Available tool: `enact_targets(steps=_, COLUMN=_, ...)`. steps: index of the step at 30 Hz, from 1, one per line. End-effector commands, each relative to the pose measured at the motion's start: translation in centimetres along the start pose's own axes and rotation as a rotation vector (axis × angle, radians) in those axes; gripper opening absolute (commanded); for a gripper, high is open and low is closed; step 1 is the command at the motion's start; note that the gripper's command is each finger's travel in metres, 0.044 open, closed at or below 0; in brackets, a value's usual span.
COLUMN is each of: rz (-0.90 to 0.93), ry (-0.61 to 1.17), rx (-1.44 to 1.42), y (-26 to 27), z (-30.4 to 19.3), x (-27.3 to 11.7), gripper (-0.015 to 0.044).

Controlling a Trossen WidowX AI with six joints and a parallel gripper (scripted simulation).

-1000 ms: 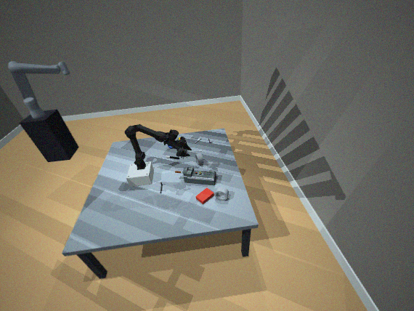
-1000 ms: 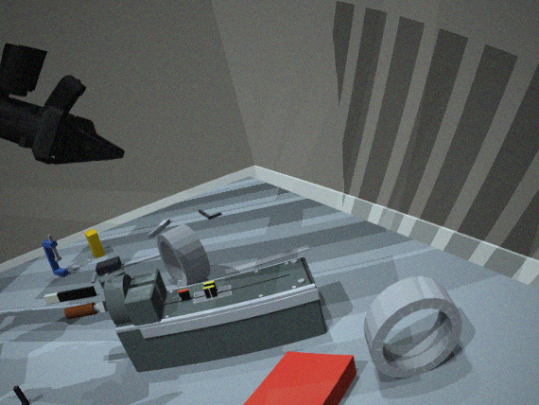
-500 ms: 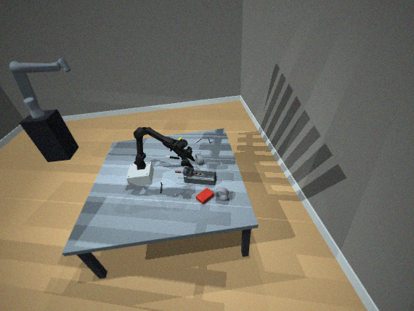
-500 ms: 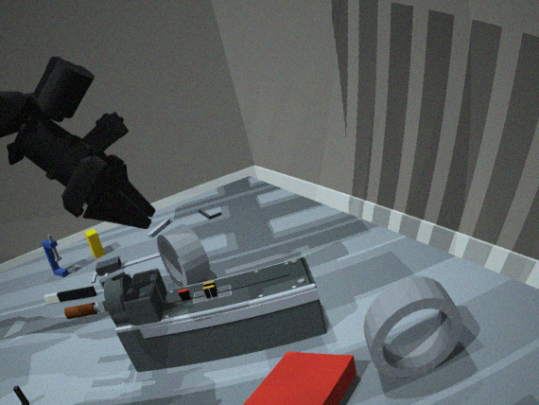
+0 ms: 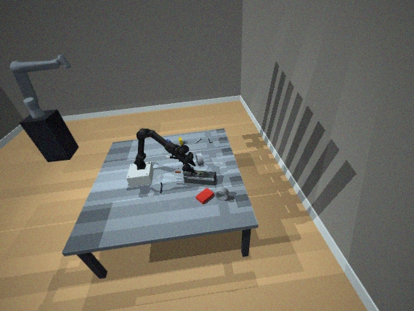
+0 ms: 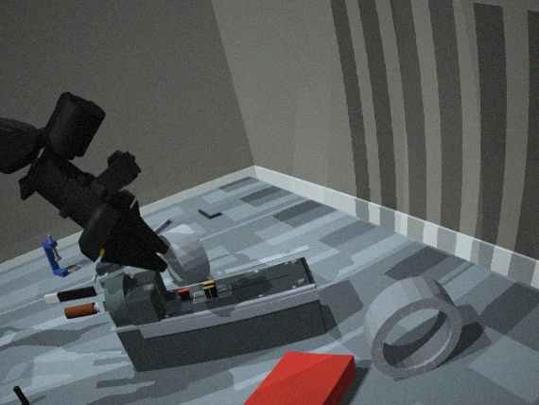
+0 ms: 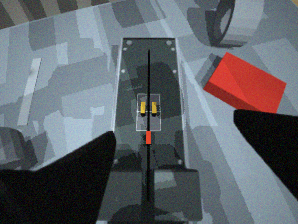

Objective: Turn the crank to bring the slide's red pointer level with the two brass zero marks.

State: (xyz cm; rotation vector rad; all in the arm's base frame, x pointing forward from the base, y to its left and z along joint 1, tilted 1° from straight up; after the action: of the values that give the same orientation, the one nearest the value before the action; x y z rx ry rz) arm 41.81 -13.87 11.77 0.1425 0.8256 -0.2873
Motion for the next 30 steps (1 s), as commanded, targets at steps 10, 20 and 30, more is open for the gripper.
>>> enact_targets(steps=10, rz=0.003, ry=-0.005, rx=-0.003, y=0.0, z=0.1, x=-0.1, gripper=0.0440)
enact_targets(steps=20, rz=0.000, ry=-0.003, rx=0.001, y=0.0, z=3.5, x=-4.3, gripper=0.0440)
enact_targets(steps=30, rz=0.010, ry=-0.028, rx=0.061, y=-0.7, z=0.4, x=-7.6, gripper=0.0440)
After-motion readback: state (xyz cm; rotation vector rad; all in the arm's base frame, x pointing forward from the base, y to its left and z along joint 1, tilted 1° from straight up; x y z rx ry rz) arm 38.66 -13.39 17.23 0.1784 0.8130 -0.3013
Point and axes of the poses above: the point midway between the two fingers, 35 mm back from their tips, its own x axis out along the fingers, its own y axis across the jaws, z = x × y, the point moved 5 cm from there along -x, back along the fingers, and after that the axes turned 12 degrees about x, right-handed, at the moved point
